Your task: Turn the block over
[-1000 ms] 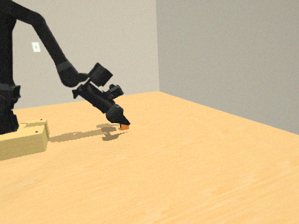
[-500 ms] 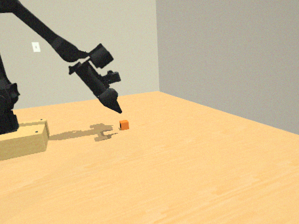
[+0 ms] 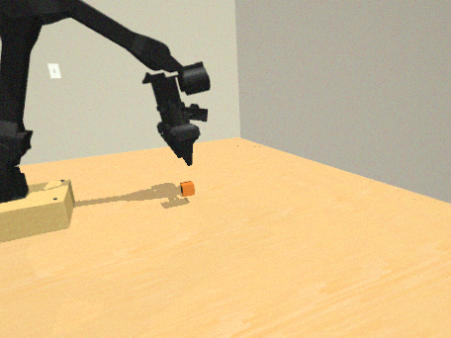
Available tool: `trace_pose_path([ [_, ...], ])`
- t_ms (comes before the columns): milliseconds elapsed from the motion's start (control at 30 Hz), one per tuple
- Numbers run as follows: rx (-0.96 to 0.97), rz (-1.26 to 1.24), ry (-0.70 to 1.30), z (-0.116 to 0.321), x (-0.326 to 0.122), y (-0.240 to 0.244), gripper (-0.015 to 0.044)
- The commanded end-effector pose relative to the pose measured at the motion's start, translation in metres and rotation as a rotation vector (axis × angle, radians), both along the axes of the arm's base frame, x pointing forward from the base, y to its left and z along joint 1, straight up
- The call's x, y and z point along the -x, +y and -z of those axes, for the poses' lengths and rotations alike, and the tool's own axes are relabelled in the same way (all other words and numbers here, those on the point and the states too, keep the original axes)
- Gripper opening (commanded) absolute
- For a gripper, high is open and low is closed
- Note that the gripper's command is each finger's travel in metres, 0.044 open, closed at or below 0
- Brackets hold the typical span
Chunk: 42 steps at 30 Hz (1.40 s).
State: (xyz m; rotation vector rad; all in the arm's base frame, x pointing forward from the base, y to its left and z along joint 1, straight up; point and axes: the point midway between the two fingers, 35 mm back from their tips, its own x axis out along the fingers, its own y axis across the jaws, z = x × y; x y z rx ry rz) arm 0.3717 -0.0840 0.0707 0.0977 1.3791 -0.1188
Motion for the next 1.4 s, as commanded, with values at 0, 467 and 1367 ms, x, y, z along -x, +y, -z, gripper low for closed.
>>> trace_pose_path([
  [0, -0.018, 0.008, 0.134, -0.007, -0.004, -0.001, 0.0440],
  [467, -0.021, 0.008, 0.155, 0.027, -0.005, -0.001, 0.0440],
  [1367, -0.021, 0.008, 0.155, 0.074, -0.006, -0.001, 0.0440],
])
